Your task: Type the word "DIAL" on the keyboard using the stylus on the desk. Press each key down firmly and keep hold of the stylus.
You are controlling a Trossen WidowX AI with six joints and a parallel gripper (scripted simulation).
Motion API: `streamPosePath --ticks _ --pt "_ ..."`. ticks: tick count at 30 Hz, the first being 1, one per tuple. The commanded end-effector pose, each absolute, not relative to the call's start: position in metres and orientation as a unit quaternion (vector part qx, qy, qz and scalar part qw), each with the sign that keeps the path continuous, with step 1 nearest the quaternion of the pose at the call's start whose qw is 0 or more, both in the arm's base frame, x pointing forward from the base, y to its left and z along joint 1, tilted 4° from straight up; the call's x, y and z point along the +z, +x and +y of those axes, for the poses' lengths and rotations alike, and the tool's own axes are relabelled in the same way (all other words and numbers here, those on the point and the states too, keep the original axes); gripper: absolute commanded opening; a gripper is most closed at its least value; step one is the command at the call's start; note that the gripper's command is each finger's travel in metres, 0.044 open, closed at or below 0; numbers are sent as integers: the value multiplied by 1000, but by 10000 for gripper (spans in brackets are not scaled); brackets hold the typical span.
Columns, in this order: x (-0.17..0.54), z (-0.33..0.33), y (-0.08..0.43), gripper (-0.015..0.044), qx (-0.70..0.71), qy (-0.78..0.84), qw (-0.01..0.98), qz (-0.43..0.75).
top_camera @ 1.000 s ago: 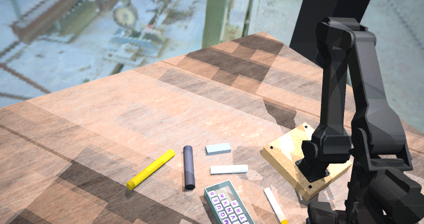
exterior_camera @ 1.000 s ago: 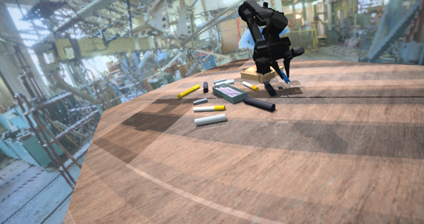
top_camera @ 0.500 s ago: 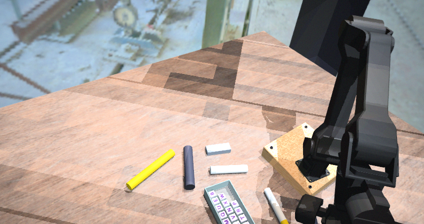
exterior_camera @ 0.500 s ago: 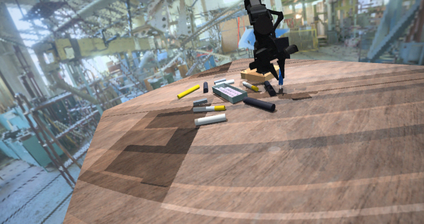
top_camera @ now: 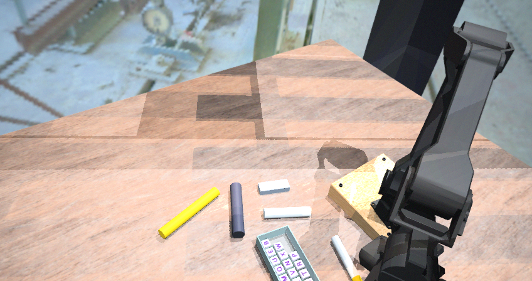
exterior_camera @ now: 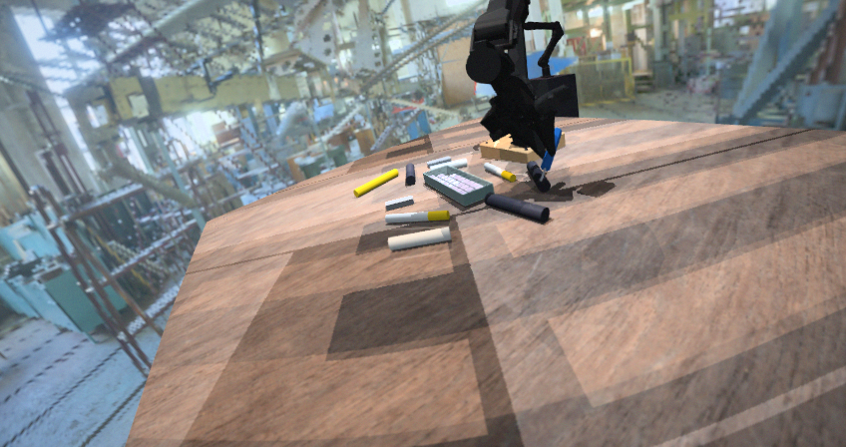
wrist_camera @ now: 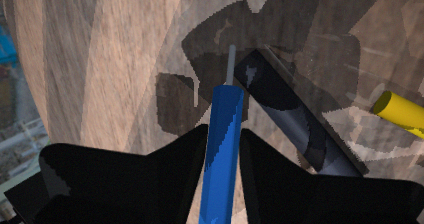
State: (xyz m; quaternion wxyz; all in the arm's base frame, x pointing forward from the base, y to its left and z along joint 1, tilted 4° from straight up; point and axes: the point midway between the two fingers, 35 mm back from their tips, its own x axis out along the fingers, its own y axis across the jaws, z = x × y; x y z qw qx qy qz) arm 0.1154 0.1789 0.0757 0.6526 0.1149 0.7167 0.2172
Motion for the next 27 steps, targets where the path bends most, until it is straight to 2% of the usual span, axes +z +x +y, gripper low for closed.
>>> streamPosePath --ticks 1,27 --pt "80 178 124 0 189 159 635 732" --pt "106 150 195 0 -29 486 420 766"
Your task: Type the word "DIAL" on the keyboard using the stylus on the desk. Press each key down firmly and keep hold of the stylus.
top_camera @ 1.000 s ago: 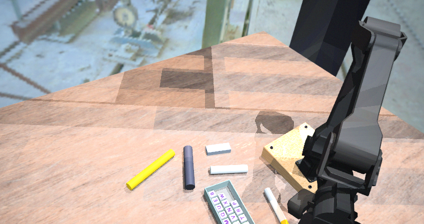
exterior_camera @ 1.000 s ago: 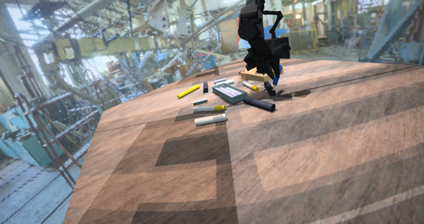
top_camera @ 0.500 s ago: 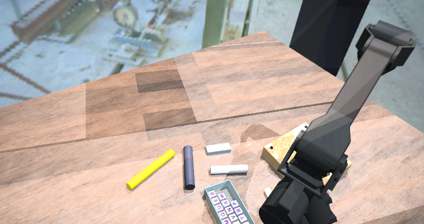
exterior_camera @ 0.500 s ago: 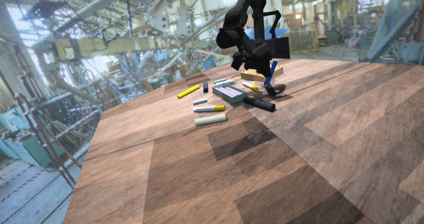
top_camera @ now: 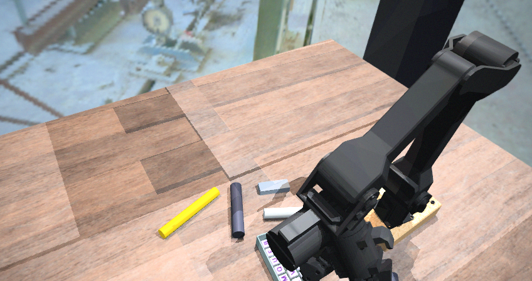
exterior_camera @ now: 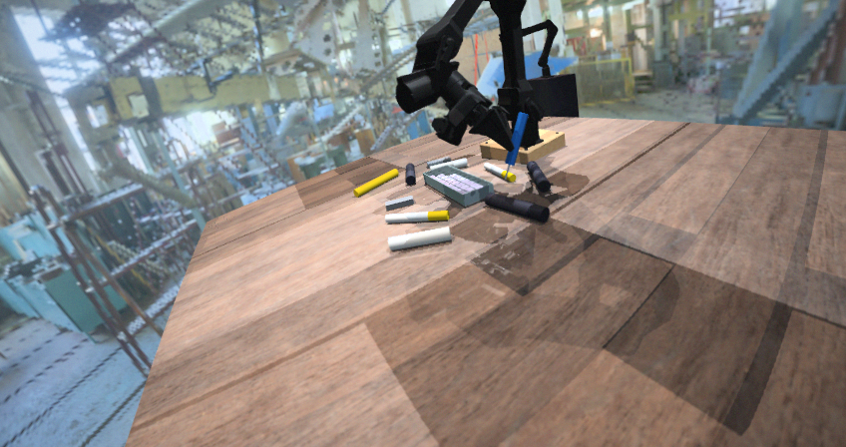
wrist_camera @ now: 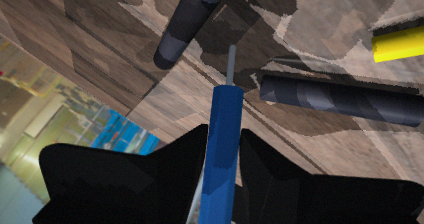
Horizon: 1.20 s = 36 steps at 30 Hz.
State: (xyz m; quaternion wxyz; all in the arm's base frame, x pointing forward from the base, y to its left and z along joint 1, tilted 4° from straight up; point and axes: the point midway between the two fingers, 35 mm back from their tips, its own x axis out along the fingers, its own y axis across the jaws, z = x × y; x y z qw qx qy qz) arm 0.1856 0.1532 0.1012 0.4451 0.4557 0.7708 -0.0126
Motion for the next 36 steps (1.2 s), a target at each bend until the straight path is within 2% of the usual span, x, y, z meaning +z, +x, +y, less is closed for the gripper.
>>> streamPosePath --ticks 1,20,35,36 --pt "107 148 198 0 -36 498 410 764" --pt "128 96 259 0 -141 692 185 684" --pt "93 96 262 0 -141 693 182 683" --pt "92 97 262 26 -141 693 182 683"
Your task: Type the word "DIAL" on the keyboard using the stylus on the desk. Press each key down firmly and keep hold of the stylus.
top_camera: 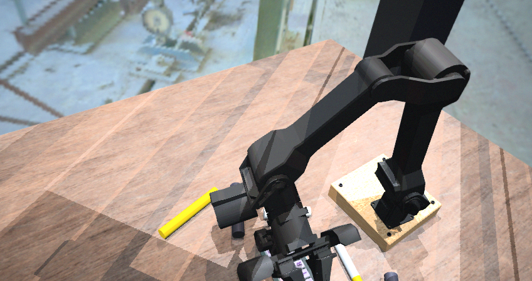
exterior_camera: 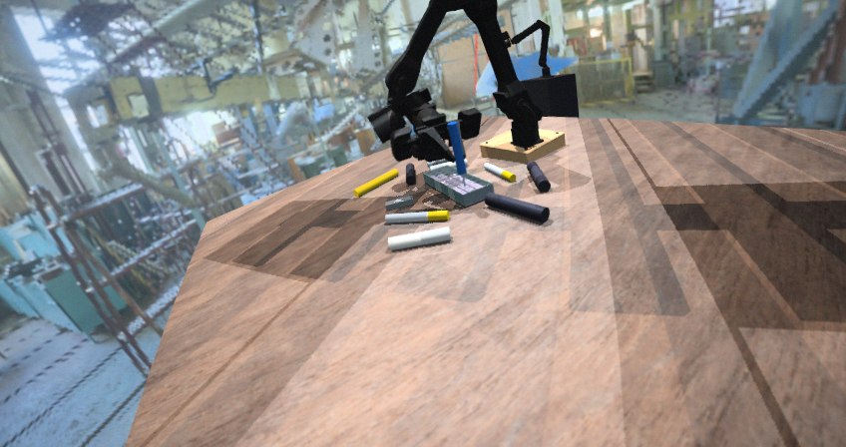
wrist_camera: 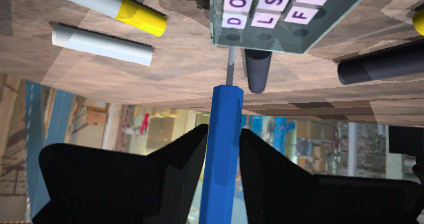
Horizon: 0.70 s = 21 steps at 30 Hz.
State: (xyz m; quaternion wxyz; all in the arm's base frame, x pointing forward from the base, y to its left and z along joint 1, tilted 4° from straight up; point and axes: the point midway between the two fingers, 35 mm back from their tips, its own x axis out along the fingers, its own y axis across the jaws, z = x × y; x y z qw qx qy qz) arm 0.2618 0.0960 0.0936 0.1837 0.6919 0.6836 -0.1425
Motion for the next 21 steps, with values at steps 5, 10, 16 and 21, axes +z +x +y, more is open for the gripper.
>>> streamPosePath --ticks 5,10,16,21 --pt "89 97 261 81 -141 693 182 683" --pt "87 98 262 81 -141 693 182 683" --pt "84 98 262 81 -141 693 182 683" --pt "81 98 262 81 -141 693 182 683"
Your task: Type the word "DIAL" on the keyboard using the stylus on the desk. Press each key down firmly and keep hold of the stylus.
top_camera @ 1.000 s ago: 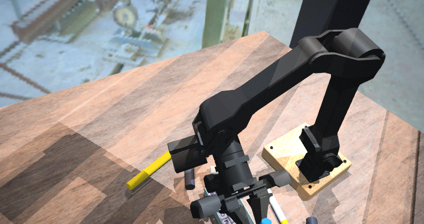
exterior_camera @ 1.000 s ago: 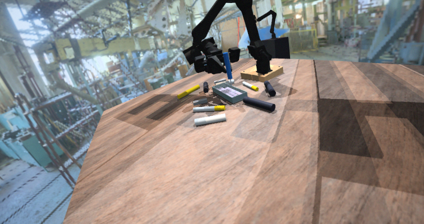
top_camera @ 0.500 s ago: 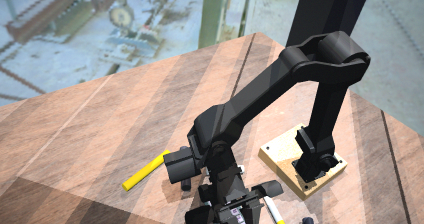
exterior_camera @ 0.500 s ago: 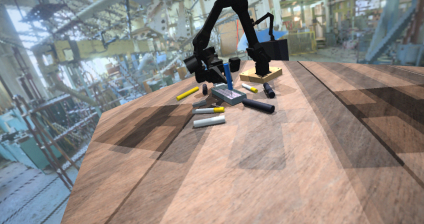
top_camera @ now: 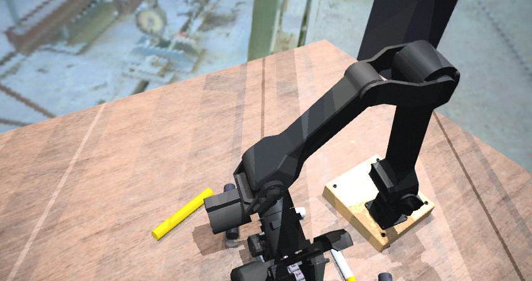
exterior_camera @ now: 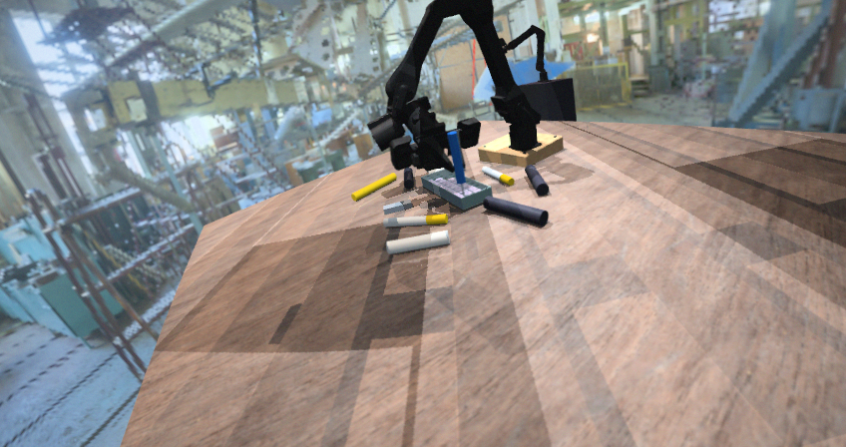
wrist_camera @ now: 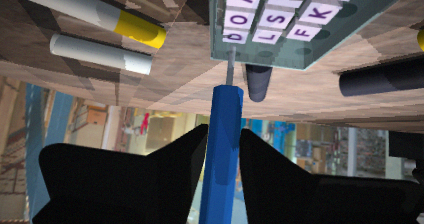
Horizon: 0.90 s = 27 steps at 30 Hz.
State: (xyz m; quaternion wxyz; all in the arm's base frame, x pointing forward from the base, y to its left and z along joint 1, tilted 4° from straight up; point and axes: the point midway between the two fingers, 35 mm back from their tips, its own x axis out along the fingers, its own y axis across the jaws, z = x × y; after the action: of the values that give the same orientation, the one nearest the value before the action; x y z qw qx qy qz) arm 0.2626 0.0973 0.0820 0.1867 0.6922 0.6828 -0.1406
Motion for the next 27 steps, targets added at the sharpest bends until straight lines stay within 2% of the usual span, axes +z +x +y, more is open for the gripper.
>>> streamPosePath --ticks 1,27 --pt "80 98 262 81 -141 693 182 683" --pt "74 98 262 81 -141 693 182 683"
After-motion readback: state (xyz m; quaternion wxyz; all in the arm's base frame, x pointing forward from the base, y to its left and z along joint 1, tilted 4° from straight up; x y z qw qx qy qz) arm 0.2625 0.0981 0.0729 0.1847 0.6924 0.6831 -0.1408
